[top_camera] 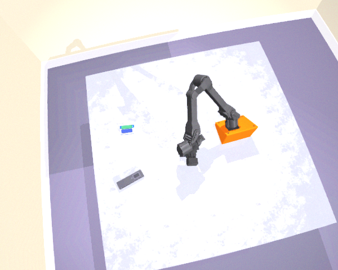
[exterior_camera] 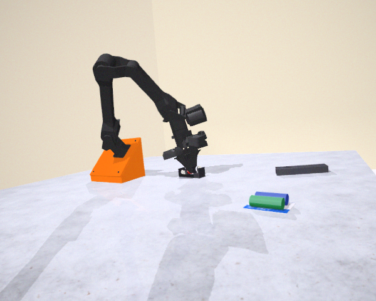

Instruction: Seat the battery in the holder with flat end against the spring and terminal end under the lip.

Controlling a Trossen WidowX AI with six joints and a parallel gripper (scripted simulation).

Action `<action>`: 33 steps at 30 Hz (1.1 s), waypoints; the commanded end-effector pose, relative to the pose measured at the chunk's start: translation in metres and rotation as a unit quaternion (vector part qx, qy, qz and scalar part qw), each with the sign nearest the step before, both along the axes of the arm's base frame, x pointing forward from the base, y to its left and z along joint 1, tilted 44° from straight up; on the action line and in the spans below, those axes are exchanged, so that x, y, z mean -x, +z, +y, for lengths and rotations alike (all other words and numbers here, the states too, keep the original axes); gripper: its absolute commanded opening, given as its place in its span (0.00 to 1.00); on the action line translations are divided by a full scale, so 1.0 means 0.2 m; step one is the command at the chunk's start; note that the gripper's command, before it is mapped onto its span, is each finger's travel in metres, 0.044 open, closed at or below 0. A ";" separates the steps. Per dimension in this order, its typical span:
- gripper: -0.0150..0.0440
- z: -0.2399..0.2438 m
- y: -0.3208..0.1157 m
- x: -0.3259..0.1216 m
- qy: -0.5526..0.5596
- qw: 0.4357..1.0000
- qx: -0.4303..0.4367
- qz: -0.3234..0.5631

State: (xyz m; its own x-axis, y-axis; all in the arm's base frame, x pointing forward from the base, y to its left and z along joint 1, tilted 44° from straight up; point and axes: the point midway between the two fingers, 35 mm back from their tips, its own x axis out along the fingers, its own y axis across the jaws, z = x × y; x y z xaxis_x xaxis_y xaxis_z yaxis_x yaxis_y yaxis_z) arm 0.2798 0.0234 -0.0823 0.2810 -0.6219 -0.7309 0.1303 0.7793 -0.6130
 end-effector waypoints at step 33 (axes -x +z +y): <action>0.38 -0.05 0.01 0.01 -0.089 0.990 -0.032 0.100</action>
State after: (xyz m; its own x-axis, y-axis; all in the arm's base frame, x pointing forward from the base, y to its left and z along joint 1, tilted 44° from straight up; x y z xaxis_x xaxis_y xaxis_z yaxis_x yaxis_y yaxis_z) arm 0.2827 0.0173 -0.0789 0.0552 -0.6006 -0.7976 0.1532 0.7945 -0.5876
